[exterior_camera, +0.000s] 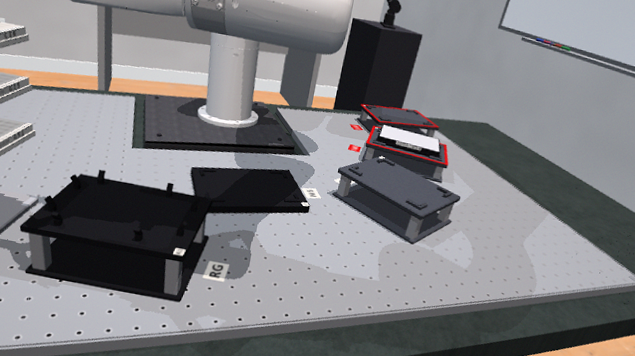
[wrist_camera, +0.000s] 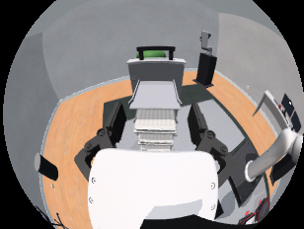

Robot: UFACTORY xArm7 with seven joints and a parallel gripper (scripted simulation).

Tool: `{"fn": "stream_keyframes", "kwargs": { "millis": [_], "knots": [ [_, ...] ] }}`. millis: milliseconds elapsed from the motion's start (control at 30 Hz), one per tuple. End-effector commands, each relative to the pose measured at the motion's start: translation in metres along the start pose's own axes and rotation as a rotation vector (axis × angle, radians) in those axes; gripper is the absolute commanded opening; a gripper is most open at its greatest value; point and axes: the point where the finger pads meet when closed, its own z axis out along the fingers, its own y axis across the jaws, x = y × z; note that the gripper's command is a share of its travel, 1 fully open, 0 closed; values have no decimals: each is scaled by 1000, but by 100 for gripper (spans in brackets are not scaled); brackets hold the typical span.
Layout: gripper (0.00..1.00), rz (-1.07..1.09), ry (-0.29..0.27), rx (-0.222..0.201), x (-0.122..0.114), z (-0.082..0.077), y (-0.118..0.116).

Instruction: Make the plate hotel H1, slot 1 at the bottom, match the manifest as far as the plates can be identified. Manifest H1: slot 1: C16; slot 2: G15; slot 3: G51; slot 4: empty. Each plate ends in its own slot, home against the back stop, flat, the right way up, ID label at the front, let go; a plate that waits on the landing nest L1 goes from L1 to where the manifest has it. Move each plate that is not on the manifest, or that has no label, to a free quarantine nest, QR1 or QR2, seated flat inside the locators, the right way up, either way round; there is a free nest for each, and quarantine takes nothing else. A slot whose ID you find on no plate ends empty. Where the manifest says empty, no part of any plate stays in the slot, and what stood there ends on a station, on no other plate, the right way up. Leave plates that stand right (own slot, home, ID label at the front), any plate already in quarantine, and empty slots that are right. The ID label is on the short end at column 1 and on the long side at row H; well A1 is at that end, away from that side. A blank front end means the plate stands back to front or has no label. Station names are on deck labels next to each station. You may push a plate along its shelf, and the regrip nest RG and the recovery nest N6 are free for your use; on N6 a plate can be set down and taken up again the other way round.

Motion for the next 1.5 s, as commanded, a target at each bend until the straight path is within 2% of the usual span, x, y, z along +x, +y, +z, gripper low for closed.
{"fn": "stream_keyframes", "kwargs": {
  "millis": [0,367,467,1200,1333,1467],
  "knots": [
    [100,4,-1,-1,2,-2,0],
    [100,4,-1,-1,2,-30,0],
    [100,4,-1,-1,2,-30,0],
    [100,4,-1,-1,-52,-30,0],
    [100,4,-1,-1,-51,-30,0],
    [100,4,-1,-1,-52,-19,0]
  ]
}}
